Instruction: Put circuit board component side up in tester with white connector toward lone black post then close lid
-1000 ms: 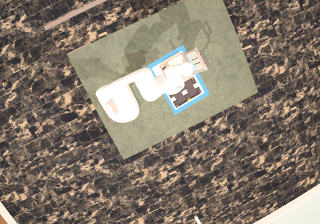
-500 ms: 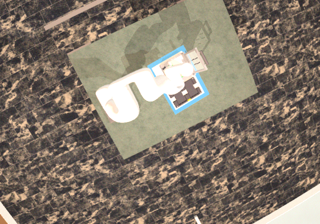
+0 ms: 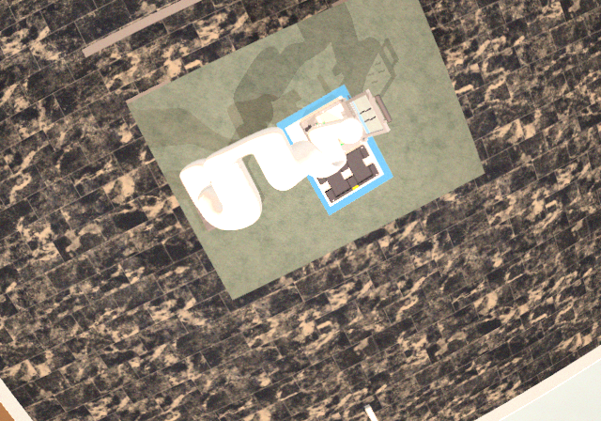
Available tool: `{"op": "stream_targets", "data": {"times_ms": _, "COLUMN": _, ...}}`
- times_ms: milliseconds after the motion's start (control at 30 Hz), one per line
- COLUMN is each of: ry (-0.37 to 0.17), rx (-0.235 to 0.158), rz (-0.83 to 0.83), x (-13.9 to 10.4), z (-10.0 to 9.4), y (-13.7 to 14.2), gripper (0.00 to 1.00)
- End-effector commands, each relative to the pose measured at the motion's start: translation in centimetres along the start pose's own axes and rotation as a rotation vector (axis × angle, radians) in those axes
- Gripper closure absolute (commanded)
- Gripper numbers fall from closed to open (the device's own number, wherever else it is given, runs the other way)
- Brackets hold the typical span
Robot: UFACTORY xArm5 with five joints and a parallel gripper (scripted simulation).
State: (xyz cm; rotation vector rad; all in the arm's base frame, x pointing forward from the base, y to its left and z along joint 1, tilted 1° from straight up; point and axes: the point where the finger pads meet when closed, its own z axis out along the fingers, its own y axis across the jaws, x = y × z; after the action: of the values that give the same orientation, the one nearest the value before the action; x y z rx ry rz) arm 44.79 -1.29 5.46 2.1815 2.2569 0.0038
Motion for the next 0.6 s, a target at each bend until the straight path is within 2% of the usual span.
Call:
{"op": "stream_targets", "data": {"times_ms": 0, "ry": 0.000, "rx": -0.006, "rz": 0.000, "x": 0.00, "z": -0.07, "y": 0.21, "gripper": 0.21}}
{"op": "stream_targets", "data": {"times_ms": 367, "ry": 0.000, "rx": -0.006, "rz": 0.000, "x": 0.00, "z": 0.02, "y": 0.21, "gripper": 0.21}}
{"op": "stream_targets", "data": {"times_ms": 400, "ry": 0.000, "rx": -0.006, "rz": 0.000, "x": 0.00, "z": 0.02, "y": 0.21, "gripper": 0.00}}
{"op": "stream_targets", "data": {"times_ms": 567, "ry": 0.000, "rx": -0.006, "rz": 0.000, "x": 0.00, "z": 0.02, "y": 0.21, "gripper": 0.00}}
